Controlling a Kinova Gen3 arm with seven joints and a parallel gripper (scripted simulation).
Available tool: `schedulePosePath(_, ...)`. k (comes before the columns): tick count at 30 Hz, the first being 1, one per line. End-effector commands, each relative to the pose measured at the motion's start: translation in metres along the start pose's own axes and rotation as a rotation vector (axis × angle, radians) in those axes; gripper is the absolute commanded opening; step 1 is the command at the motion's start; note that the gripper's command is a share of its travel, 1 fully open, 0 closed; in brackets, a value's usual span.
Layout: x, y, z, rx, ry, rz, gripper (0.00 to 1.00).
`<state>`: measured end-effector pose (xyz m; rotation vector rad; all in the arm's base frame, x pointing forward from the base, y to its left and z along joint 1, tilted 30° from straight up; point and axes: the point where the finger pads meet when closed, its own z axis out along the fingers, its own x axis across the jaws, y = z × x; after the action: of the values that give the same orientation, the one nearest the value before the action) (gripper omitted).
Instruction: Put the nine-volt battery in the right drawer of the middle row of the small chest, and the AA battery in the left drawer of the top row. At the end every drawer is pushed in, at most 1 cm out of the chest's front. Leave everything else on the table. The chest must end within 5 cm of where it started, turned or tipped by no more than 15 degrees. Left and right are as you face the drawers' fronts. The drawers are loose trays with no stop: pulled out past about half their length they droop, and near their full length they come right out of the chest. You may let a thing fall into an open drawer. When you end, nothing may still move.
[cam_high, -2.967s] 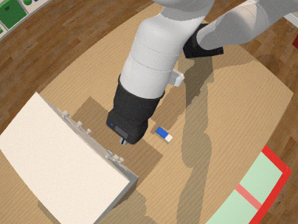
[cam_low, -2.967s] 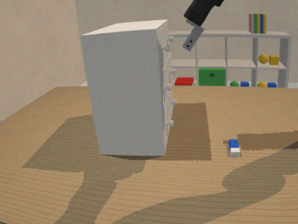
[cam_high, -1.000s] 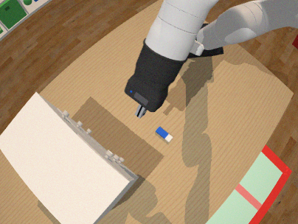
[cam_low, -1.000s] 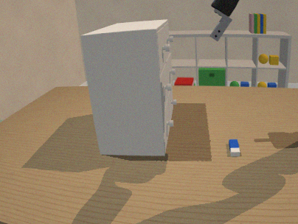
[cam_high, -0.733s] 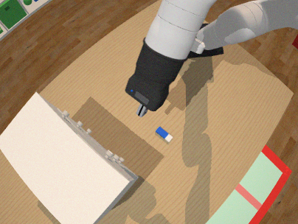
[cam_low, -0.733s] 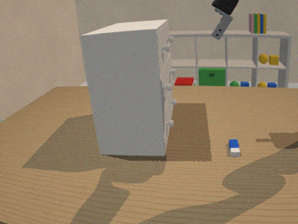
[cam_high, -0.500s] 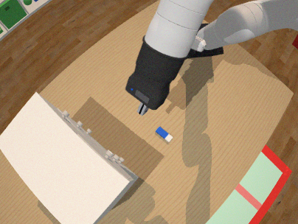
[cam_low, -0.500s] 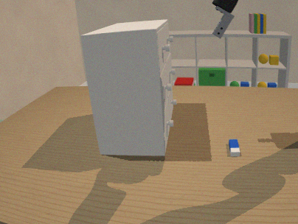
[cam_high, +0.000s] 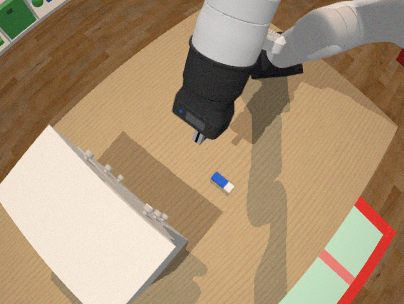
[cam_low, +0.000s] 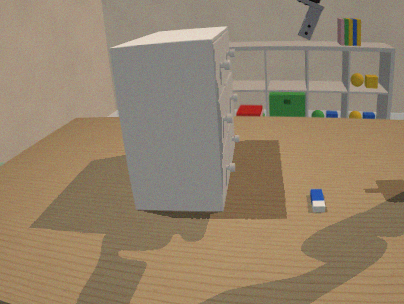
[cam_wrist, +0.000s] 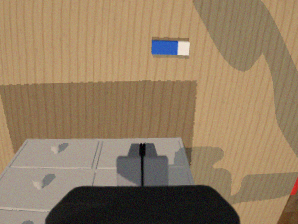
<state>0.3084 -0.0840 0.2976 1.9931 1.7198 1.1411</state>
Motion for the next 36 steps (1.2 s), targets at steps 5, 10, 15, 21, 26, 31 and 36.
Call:
schedulePosePath(5,-0.002,0.000,-0.016,0.076,-0.008,-0.009,0.00)
schedulePosePath(10,-0.002,-0.003,-0.031,0.155,-0.009,-0.008,0.00)
schedulePosePath(15,-0.002,-0.006,-0.047,0.233,-0.010,-0.008,0.00)
schedulePosePath(21,-0.002,-0.008,-0.058,0.288,-0.010,-0.008,0.00)
schedulePosePath(26,-0.001,-0.010,-0.069,0.345,-0.010,-0.007,0.00)
schedulePosePath(31,-0.001,-0.011,-0.077,0.386,-0.010,-0.007,0.00)
schedulePosePath(36,-0.001,-0.012,-0.080,0.402,-0.010,-0.007,0.00)
